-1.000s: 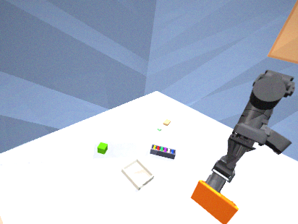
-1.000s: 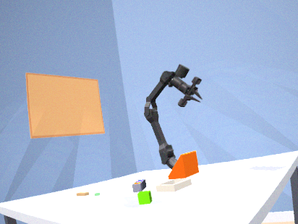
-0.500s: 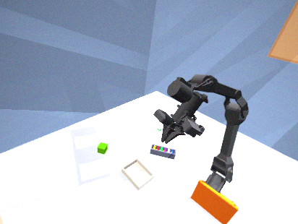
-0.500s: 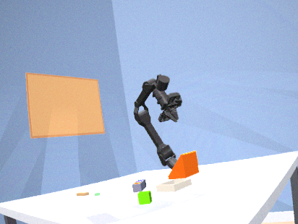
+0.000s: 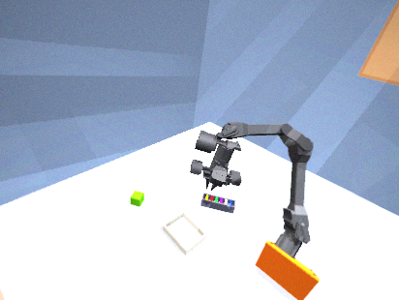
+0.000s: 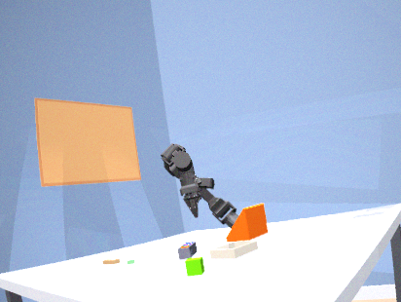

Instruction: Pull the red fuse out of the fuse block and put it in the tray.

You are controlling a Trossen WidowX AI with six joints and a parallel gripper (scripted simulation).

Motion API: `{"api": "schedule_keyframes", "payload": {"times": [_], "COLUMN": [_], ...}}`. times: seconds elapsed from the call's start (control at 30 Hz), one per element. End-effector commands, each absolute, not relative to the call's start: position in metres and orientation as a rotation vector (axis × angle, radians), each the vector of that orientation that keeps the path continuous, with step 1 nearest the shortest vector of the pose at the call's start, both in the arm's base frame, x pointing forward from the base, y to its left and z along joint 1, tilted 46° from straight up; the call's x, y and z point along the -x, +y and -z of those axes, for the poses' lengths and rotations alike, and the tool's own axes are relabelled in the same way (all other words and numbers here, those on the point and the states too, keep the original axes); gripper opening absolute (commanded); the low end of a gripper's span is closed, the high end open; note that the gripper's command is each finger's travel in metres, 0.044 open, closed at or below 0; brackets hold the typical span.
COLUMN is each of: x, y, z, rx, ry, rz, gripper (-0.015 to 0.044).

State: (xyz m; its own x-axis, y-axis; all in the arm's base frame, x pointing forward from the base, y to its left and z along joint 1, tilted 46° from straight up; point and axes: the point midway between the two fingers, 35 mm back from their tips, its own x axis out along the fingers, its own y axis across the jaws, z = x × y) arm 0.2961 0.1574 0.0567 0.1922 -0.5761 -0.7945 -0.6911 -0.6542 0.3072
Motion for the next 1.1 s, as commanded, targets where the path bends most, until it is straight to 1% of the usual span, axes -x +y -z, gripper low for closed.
{"api": "schedule_keyframes", "payload": {"times": [0.0, 0.07, 1.07], "x": [-0.316, -0.319, -0.328], "y": [0.088, 0.075, 0.062], "z": [-0.054, -0.054, -0.039], "rx": [2.278, 2.265, 2.265], "ry": [1.478, 1.523, 1.526], "rz": [-1.329, -1.306, -1.303], "gripper": [0.0074, 0.0074, 0.0074]}}
